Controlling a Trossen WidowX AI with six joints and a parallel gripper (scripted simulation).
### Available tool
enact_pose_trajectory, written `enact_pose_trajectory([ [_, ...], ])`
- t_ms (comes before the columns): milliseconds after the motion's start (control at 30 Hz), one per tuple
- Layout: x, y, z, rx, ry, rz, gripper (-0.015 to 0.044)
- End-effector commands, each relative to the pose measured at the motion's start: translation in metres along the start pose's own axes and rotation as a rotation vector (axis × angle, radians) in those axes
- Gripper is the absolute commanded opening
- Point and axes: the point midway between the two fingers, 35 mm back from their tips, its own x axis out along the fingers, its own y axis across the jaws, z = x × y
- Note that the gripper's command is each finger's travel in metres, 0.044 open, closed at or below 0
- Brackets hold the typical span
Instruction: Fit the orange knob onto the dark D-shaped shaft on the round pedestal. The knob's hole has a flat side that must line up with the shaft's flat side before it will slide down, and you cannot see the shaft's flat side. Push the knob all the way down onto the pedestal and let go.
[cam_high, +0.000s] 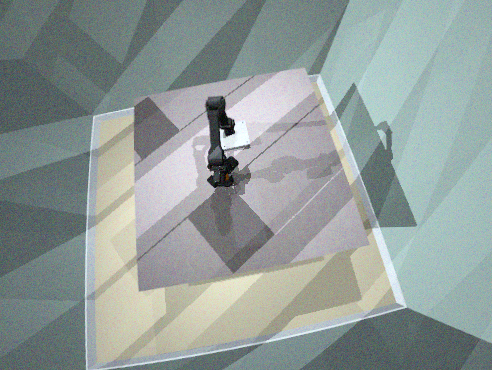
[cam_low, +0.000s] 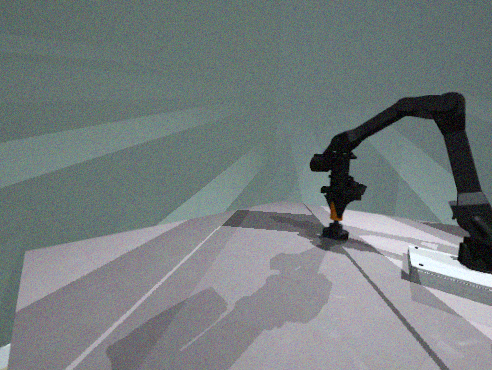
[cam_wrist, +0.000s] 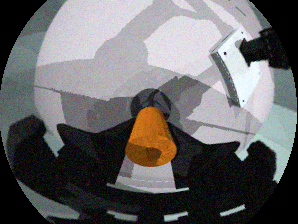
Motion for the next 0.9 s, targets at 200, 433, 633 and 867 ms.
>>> enact_pose_trajectory([
  [200,0.0027,-0.0003,0.0006,0.005,-0.001,0.000,0.0000],
  [433,0.0037,-0.0011,0.0010,0.001,-0.001,0.000,0.0000],
  [633,0.0046,-0.0014,0.0008,0.001,-0.001,0.000,0.0000],
  [867,0.0046,-0.0013,0.0006,-0.045,-0.001,0.000,0.0000],
])
